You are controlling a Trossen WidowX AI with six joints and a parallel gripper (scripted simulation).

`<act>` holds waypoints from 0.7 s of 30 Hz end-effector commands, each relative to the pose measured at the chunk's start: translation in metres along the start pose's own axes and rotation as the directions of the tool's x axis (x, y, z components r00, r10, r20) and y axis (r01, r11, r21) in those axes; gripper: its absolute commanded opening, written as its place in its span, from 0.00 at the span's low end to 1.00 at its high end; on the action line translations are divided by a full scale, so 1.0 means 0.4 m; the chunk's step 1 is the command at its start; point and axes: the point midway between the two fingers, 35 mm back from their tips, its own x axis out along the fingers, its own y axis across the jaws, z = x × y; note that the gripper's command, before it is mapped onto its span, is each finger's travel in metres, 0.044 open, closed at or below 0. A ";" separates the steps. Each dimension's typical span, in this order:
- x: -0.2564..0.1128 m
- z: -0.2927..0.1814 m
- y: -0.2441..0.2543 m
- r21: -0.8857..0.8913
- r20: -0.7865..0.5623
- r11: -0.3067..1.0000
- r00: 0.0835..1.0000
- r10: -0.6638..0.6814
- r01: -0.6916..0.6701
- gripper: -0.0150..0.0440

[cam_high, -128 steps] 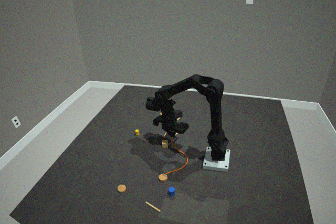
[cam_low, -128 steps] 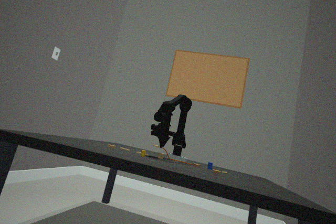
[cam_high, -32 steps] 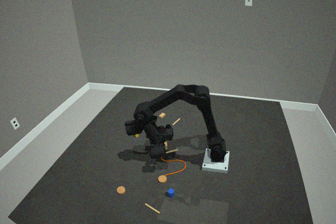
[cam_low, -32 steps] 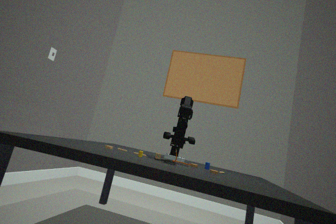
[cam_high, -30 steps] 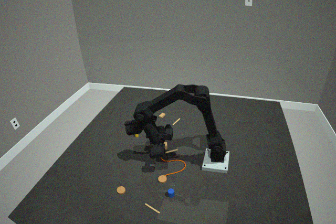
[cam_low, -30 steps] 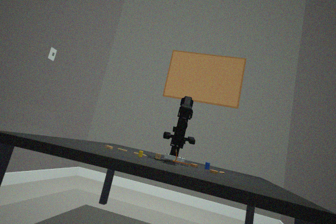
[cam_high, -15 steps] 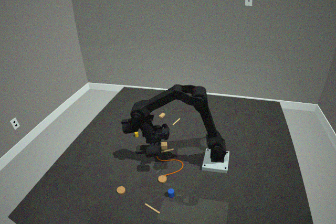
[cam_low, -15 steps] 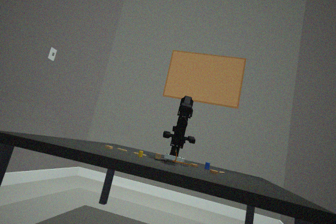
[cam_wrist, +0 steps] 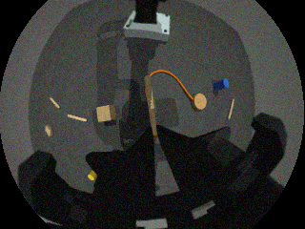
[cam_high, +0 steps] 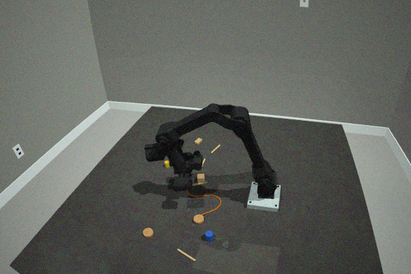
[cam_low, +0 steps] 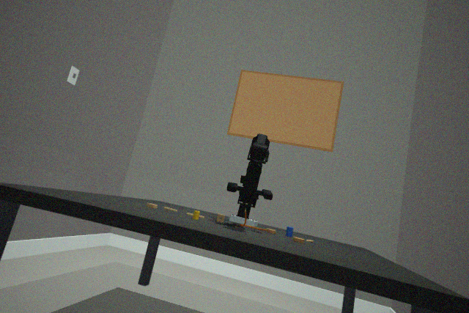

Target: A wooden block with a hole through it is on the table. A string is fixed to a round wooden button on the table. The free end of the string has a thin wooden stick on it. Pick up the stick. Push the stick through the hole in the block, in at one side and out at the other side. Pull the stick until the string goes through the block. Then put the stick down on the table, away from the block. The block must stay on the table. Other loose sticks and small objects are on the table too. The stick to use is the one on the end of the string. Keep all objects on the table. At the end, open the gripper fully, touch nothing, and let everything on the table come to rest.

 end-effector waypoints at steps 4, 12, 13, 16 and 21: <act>-0.006 -0.026 0.004 -0.002 -0.010 1.000 1.000 -0.004 0.004 0.25; -0.014 -0.050 0.010 -0.001 -0.024 1.000 1.000 -0.004 0.004 0.25; -0.015 -0.053 0.010 -0.001 -0.026 1.000 1.000 -0.004 0.003 0.25; -0.018 -0.061 0.012 -0.001 -0.031 1.000 1.000 -0.003 0.003 0.25; -0.023 -0.076 0.016 -0.001 -0.040 1.000 0.999 -0.003 0.003 0.25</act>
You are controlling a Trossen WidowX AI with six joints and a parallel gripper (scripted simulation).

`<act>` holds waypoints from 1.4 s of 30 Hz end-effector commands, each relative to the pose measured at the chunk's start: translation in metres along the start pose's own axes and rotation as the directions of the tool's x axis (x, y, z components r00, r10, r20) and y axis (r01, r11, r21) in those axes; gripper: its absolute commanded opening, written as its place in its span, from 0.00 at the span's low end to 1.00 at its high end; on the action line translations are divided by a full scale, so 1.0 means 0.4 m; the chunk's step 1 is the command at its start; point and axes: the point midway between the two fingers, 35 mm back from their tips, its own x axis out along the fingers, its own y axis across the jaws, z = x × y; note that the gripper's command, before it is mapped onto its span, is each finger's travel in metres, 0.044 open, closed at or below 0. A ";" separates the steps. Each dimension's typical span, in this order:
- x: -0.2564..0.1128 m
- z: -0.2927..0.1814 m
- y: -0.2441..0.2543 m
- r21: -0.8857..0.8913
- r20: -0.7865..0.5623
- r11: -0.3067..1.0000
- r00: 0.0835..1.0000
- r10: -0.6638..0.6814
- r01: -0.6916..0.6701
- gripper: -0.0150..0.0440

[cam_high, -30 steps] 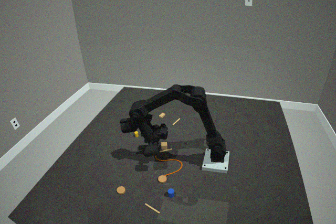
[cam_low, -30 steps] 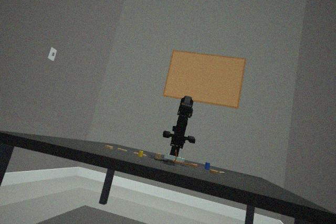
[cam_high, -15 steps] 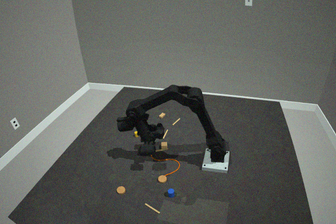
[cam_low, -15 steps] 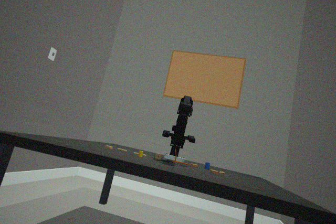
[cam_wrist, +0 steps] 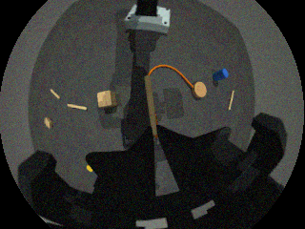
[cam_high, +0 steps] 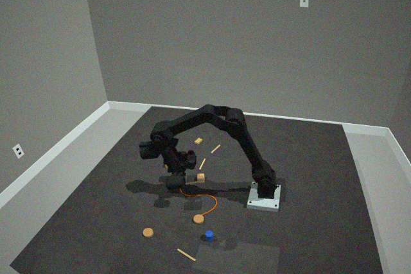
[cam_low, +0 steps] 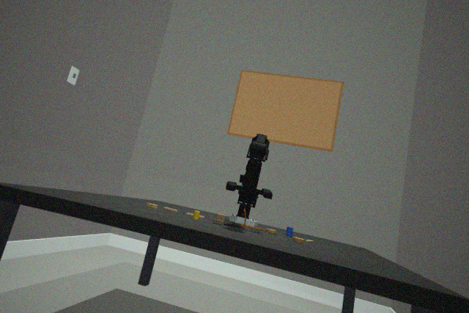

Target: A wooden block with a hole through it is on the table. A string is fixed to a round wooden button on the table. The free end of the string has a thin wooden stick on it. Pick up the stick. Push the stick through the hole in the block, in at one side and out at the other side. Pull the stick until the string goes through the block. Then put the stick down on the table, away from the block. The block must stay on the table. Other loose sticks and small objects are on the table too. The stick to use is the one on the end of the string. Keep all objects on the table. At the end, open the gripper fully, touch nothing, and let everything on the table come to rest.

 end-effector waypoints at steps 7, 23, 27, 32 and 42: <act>-0.006 -0.035 0.006 -0.002 -0.016 1.000 1.000 -0.006 0.005 0.25; -0.019 -0.083 0.018 0.000 -0.046 1.000 0.999 -0.005 0.005 0.25; -0.022 -0.094 0.022 -0.001 -0.053 1.000 0.999 -0.004 0.004 0.25; -0.025 -0.109 0.026 -0.001 -0.063 1.000 0.998 -0.004 0.004 0.25; -0.032 -0.139 0.034 0.001 -0.082 1.000 0.997 -0.003 0.003 0.25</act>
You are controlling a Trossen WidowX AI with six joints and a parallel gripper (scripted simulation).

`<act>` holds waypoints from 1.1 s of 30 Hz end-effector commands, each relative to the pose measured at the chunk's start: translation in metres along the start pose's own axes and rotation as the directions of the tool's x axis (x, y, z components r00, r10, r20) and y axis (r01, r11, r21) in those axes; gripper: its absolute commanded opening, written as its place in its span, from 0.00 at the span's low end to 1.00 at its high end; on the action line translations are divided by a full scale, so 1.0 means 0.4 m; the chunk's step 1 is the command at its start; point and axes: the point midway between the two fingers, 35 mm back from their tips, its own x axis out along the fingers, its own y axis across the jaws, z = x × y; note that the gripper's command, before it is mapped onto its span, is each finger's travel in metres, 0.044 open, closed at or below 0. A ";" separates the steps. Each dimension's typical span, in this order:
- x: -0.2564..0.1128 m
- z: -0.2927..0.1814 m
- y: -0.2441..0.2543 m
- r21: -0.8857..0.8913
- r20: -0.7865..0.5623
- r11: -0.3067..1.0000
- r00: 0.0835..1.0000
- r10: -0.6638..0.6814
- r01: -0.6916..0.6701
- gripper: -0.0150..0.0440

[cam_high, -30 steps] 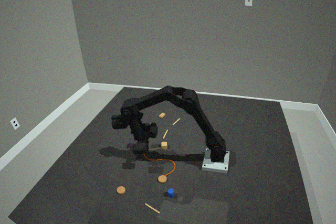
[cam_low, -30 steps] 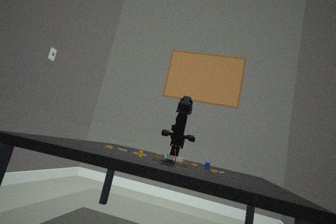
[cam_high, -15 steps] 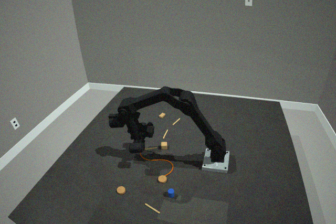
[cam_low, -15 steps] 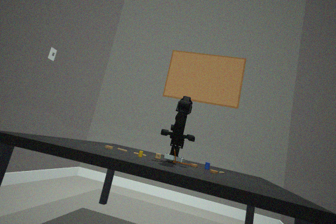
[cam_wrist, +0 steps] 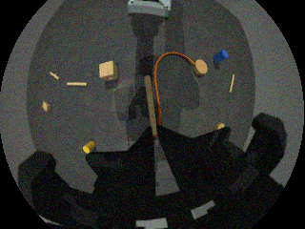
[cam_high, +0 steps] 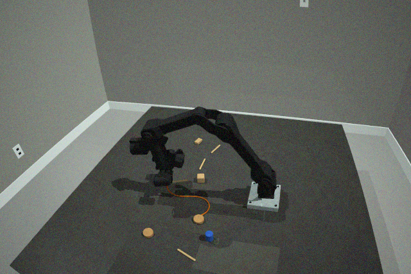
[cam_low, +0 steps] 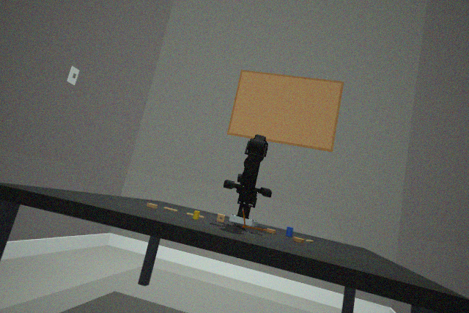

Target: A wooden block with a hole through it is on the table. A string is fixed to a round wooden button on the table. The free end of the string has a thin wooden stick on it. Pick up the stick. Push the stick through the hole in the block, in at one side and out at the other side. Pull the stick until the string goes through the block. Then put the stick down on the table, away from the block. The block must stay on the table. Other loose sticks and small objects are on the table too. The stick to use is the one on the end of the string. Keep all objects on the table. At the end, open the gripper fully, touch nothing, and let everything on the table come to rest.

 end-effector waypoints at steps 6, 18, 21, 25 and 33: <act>0.000 -0.032 0.007 -0.002 -0.015 1.000 1.000 -0.005 0.005 0.25; -0.005 -0.067 0.018 0.000 -0.039 1.000 0.999 -0.004 0.004 0.25; -0.006 -0.076 0.021 0.000 -0.045 1.000 0.999 -0.003 0.003 0.25; -0.007 -0.088 0.024 0.001 -0.053 1.000 0.999 -0.003 0.003 0.25; -0.010 -0.111 0.032 0.002 -0.070 1.000 0.998 -0.001 0.001 0.25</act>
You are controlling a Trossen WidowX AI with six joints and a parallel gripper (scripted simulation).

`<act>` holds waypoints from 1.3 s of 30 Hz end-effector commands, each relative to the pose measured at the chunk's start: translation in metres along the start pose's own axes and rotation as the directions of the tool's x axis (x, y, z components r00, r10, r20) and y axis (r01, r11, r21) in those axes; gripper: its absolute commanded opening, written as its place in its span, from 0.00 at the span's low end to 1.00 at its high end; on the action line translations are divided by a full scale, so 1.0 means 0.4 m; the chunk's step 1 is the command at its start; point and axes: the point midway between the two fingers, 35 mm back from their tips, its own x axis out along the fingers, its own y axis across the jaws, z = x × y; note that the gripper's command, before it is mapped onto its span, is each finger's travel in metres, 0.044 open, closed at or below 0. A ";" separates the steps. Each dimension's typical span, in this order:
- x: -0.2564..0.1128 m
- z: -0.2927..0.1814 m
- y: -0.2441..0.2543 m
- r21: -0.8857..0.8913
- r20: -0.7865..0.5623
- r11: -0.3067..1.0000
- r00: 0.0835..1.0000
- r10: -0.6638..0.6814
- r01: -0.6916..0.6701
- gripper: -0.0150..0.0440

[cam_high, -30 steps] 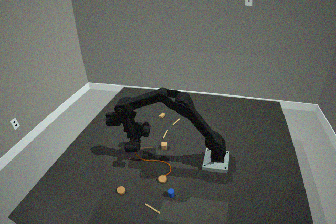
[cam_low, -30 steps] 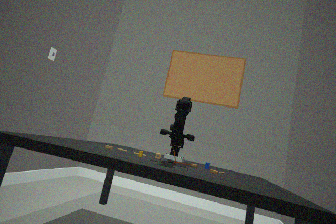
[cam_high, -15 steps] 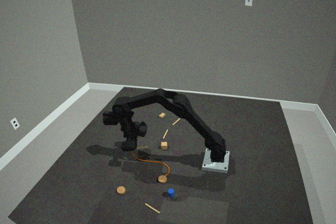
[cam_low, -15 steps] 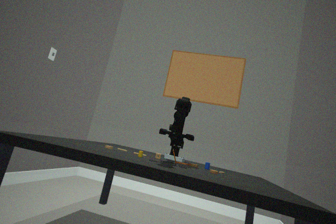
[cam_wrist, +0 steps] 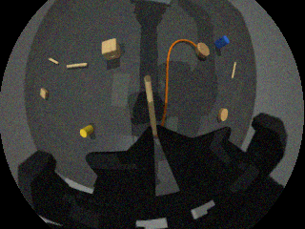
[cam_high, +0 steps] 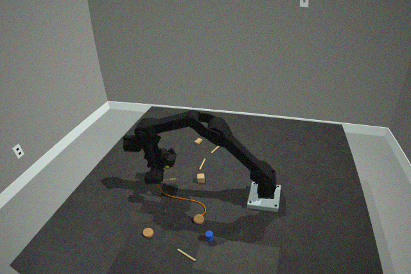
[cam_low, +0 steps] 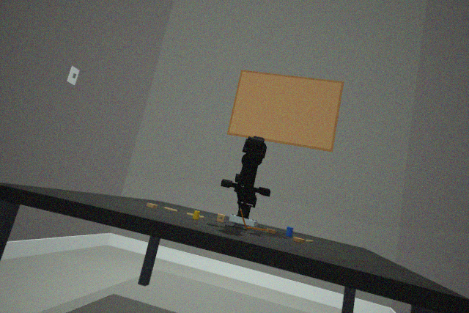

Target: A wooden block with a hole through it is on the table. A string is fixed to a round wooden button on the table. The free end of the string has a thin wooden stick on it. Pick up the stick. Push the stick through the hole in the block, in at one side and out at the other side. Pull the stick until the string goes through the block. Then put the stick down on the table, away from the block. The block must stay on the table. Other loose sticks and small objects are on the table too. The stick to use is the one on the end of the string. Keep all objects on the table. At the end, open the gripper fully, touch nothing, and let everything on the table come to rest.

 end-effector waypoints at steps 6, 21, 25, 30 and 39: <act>0.004 -0.030 0.008 -0.002 -0.017 1.000 1.000 -0.004 0.004 0.25; 0.004 -0.073 0.024 0.000 -0.049 1.000 0.999 -0.001 0.002 0.25; 0.004 -0.084 0.028 0.001 -0.057 1.000 0.998 -0.001 0.001 0.25; 0.004 -0.099 0.033 0.002 -0.071 1.000 0.997 0.001 0.000 0.25; 0.005 -0.120 0.042 0.003 -0.093 1.000 0.996 0.003 -0.002 0.25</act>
